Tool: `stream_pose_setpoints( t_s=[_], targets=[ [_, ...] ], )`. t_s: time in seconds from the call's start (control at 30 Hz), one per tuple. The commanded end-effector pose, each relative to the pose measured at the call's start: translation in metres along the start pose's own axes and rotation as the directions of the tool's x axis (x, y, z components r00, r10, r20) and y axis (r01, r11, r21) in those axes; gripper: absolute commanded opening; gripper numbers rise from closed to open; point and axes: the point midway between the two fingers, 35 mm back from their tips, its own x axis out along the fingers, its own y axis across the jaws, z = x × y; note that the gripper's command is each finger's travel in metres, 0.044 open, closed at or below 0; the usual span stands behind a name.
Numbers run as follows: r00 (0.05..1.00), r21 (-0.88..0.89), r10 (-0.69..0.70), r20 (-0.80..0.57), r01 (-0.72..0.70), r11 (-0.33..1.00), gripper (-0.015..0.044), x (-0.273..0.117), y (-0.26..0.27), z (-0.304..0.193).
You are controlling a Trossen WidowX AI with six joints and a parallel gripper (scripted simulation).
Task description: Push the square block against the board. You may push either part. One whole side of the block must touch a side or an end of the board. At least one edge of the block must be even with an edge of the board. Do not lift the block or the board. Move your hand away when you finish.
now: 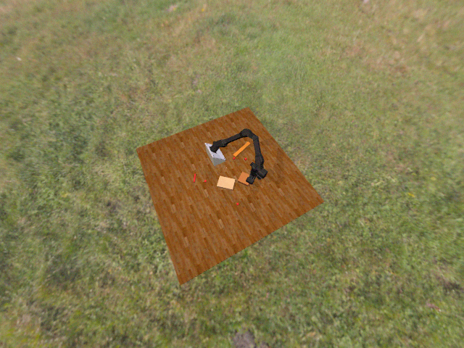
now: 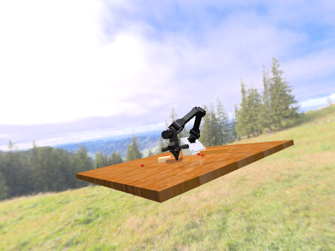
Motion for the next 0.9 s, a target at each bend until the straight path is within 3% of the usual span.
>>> stream_pose_setpoints(
  t_s=[0.0,0.87],
  targets=[
    [1.0,0.006,0.006,-0.019,-0.005,1.0,0.0,0.006,-0.001,-0.011],
    [1.0,0.008,0.005,-0.021,-0.005,1.0,0.0,0.006,-0.005,-0.047]
  ],
)
